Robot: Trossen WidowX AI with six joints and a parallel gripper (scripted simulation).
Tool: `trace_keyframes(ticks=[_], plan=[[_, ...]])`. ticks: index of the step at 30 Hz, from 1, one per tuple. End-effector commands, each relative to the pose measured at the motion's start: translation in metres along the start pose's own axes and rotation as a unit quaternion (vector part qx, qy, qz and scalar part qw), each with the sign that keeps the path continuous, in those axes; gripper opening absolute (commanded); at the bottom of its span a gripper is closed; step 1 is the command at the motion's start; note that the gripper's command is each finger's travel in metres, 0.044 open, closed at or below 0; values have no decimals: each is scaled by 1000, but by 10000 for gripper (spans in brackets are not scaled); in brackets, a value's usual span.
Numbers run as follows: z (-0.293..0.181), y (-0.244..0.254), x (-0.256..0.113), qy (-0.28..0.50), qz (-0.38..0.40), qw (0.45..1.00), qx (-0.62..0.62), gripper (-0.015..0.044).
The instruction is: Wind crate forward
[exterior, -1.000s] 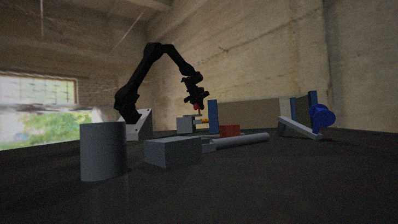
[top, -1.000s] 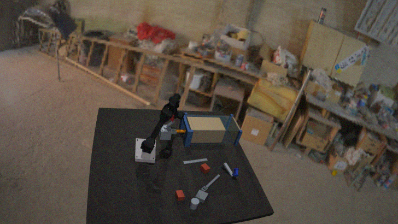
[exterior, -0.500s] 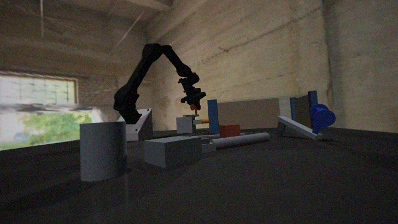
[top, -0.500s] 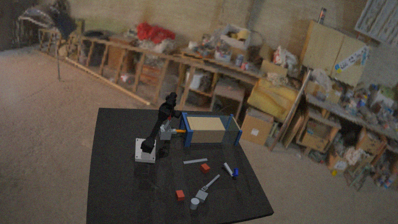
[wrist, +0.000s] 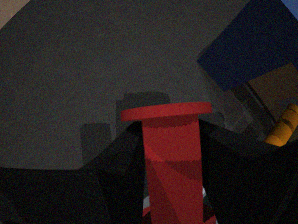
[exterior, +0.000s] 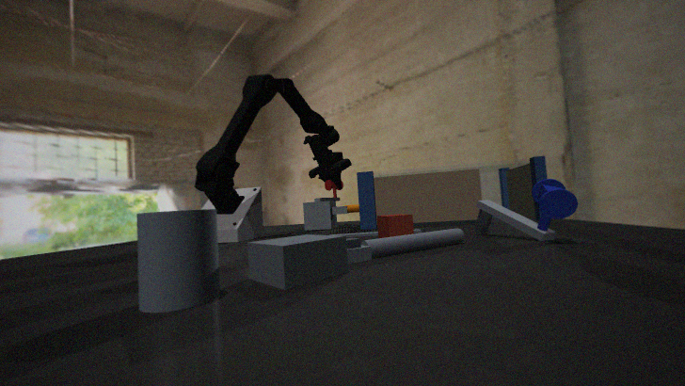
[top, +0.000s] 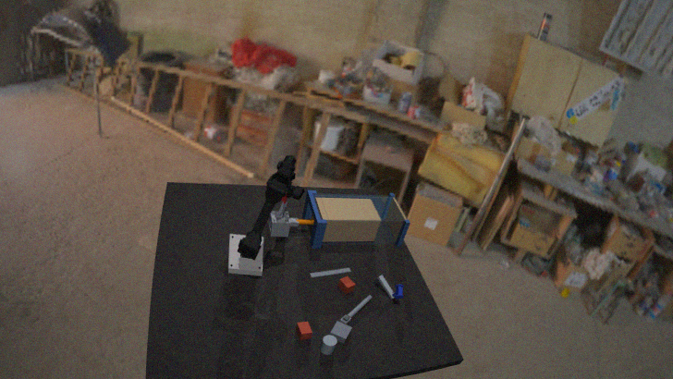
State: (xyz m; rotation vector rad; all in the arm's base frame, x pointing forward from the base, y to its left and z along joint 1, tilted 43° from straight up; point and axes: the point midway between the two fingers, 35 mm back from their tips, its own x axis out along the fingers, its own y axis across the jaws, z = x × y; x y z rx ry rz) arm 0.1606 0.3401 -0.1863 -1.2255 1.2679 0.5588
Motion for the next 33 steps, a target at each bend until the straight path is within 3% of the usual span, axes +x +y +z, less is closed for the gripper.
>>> trace_keyframes(ticks=[1,33], plan=[[-16,28,-5,15,20,999,-24,0],[-40,55,-17,16,22,999,-25,0]])
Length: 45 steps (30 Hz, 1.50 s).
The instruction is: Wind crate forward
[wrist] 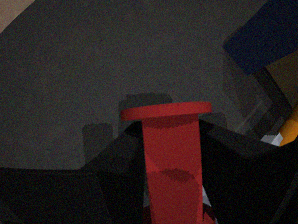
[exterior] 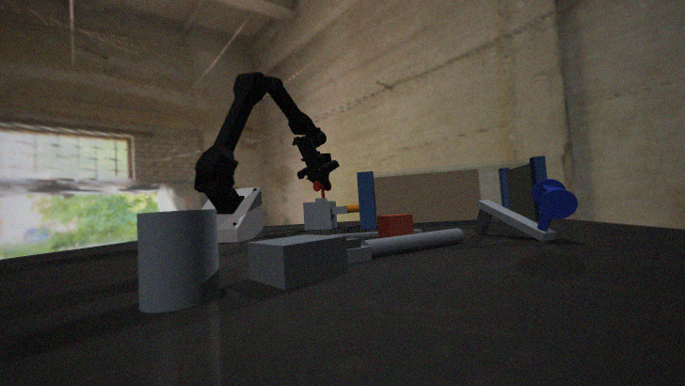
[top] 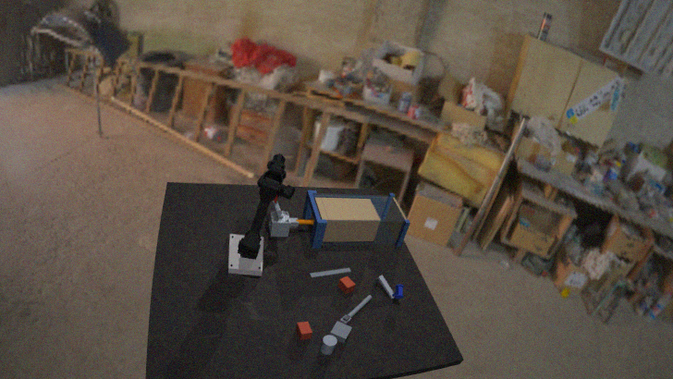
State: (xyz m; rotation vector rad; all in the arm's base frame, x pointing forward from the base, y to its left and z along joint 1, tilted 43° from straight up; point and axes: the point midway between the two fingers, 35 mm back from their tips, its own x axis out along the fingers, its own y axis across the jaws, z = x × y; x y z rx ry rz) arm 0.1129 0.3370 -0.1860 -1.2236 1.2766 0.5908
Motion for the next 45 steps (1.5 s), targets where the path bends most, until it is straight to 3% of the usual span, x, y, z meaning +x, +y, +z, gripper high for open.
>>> trace_keyframes(ticks=[1,45], plan=[[-19,16,-5,19,10,1000,-16,0],[-73,33,-31,21,12,1000,-17,0]])
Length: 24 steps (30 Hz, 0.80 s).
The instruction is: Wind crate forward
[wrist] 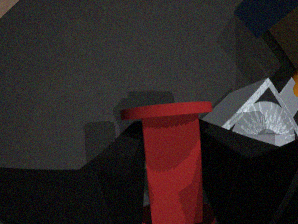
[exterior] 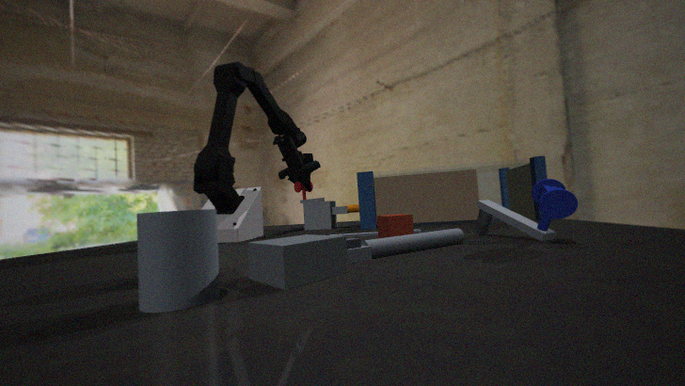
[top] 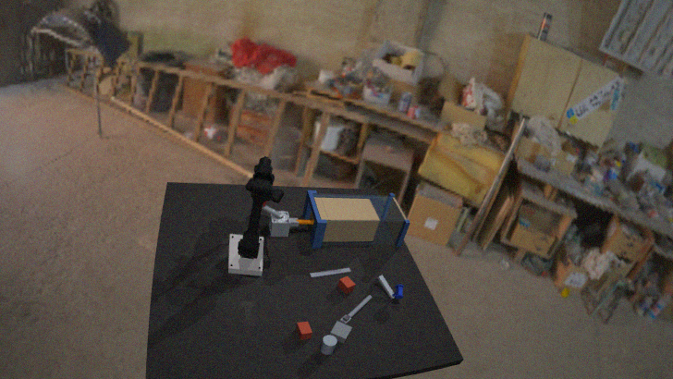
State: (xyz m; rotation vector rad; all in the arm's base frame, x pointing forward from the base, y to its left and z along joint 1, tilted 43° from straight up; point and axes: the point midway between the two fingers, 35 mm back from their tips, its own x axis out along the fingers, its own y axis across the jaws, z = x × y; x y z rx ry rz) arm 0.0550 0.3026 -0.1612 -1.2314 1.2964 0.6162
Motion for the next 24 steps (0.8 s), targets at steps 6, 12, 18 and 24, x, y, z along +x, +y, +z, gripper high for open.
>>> trace_keyframes(ticks=[6,12,18,24], plan=[[-23,1,-6,17,0,1000,-7,0],[-31,0,-10,17,0,1000,-7,0],[-38,-2,-13,18,0,1000,-7,0],[-45,-5,-17,18,0,1000,-8,0]])
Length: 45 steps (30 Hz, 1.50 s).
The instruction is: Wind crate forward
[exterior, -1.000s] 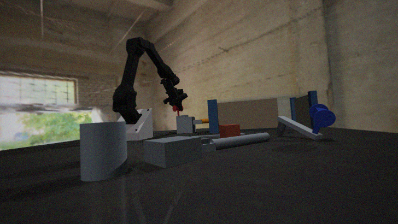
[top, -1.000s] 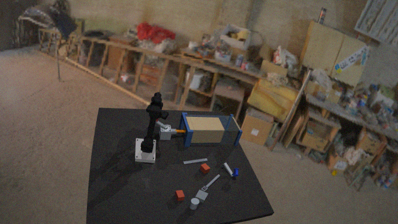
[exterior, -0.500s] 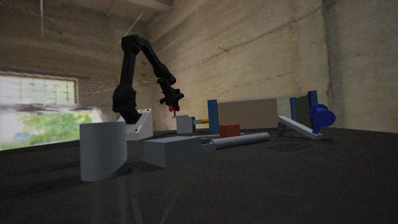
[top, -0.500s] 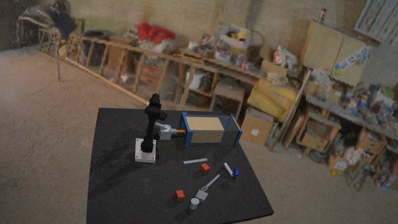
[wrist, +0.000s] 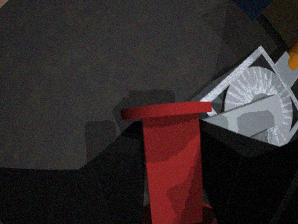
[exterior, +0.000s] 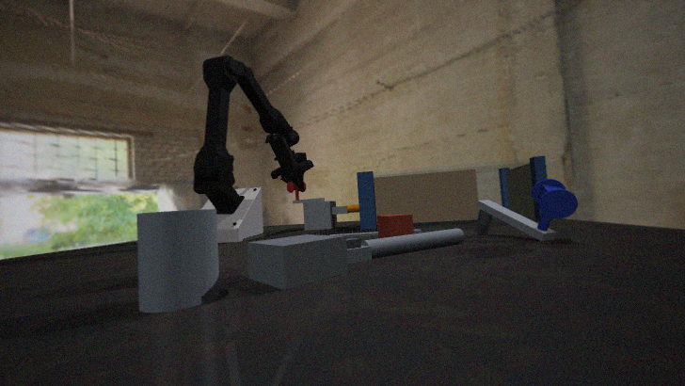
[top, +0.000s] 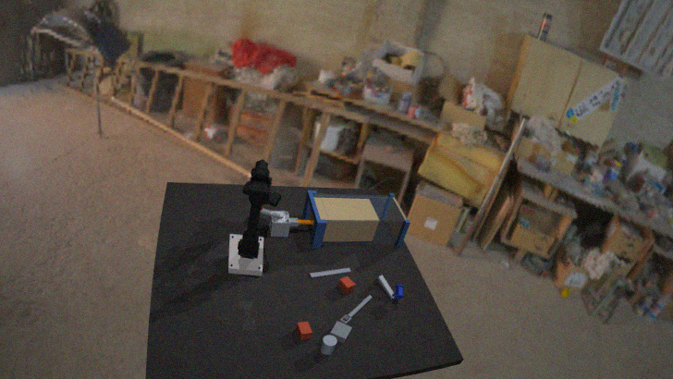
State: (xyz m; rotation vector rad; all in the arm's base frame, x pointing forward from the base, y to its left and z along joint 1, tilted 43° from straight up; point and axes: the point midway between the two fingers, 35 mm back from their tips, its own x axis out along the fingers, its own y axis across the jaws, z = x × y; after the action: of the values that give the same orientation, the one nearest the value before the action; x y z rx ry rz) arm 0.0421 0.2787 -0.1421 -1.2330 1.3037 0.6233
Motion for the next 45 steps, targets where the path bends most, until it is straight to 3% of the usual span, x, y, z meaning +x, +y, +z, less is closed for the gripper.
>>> trace_keyframes(ticks=[1,38,45], plan=[[-17,-3,-3,16,-3,1000,-5,0],[-51,-36,-24,7,7,1000,-2,0],[-51,-37,-25,8,6,1000,-1,184]])
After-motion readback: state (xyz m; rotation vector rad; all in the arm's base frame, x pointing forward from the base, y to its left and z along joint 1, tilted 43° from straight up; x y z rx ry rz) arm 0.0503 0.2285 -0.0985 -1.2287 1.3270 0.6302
